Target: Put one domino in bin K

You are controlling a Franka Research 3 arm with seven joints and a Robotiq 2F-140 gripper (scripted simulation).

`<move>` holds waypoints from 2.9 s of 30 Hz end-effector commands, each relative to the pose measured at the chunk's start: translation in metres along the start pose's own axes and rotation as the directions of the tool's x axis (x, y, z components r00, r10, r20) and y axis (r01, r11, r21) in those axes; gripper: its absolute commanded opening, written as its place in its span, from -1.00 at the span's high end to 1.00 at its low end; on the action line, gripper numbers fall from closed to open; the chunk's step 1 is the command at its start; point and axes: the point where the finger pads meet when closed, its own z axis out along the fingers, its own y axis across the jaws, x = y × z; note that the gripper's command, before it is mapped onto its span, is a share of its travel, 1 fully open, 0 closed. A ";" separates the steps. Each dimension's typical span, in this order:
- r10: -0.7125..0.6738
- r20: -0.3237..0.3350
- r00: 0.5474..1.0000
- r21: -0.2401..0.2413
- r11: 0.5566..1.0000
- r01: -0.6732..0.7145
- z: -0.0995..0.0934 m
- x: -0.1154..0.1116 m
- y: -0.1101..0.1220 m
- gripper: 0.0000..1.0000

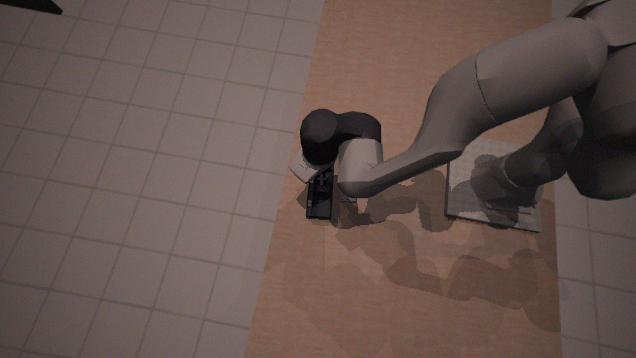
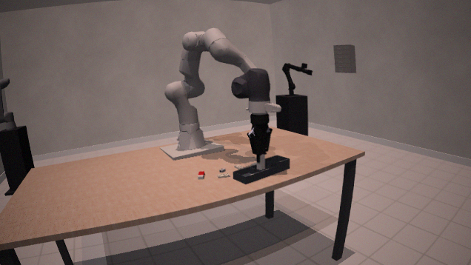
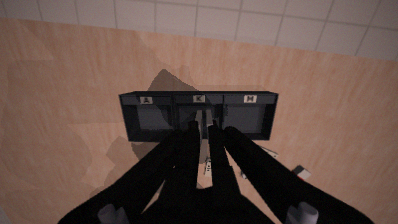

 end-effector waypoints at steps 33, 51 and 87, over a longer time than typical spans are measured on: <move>0.011 -0.012 1.000 0.003 1.000 -0.011 0.007 0.003 0.000 0.89; 0.011 -0.012 1.000 0.003 1.000 -0.011 0.007 0.003 0.000 0.89; 0.011 -0.012 1.000 0.003 1.000 -0.011 -0.052 0.003 0.000 0.89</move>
